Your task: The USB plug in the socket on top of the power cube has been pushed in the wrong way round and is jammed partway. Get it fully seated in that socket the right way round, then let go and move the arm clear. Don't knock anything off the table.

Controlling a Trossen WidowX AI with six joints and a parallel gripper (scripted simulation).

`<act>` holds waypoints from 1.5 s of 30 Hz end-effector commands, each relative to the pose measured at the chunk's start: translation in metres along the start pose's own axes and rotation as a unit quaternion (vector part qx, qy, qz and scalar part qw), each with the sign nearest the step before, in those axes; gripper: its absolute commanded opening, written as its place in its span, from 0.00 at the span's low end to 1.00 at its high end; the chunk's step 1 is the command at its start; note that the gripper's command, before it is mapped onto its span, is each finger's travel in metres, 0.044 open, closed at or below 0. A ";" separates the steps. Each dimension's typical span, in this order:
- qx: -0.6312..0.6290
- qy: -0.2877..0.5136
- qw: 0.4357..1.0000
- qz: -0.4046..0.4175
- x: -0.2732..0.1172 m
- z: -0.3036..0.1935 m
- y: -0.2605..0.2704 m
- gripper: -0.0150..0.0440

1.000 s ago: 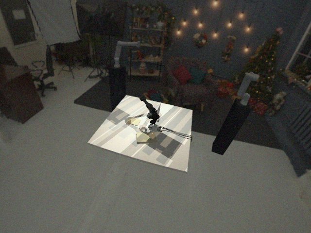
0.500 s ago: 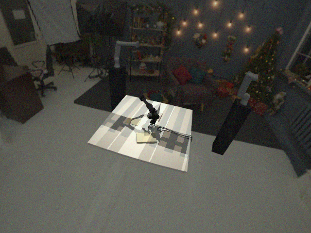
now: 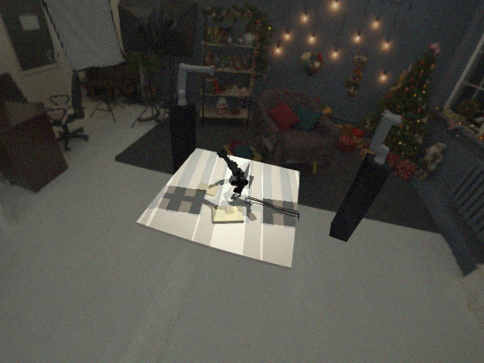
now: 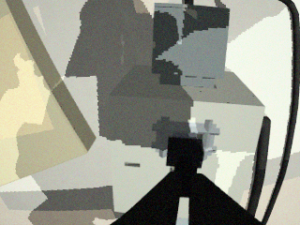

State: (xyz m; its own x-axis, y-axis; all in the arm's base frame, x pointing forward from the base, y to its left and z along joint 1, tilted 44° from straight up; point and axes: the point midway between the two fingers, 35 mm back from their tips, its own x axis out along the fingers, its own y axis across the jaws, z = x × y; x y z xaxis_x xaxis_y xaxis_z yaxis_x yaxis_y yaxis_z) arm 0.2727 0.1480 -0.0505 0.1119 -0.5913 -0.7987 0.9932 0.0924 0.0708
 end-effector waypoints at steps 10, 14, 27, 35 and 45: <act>-0.004 -0.002 1.000 0.000 0.003 0.001 0.000 0.25; -0.004 -0.002 1.000 0.000 0.003 0.001 0.000 0.25; -0.004 -0.002 1.000 0.000 0.005 0.001 0.000 0.25; -0.004 -0.002 1.000 0.001 0.006 0.001 0.000 0.25; -0.004 -0.002 1.000 0.001 0.006 0.001 0.000 0.25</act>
State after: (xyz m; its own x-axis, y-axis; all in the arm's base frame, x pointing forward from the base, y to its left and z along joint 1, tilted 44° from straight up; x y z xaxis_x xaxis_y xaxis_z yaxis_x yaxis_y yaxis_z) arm 0.2727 0.1467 -0.0535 0.1138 -0.5889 -0.8001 0.9929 0.0958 0.0707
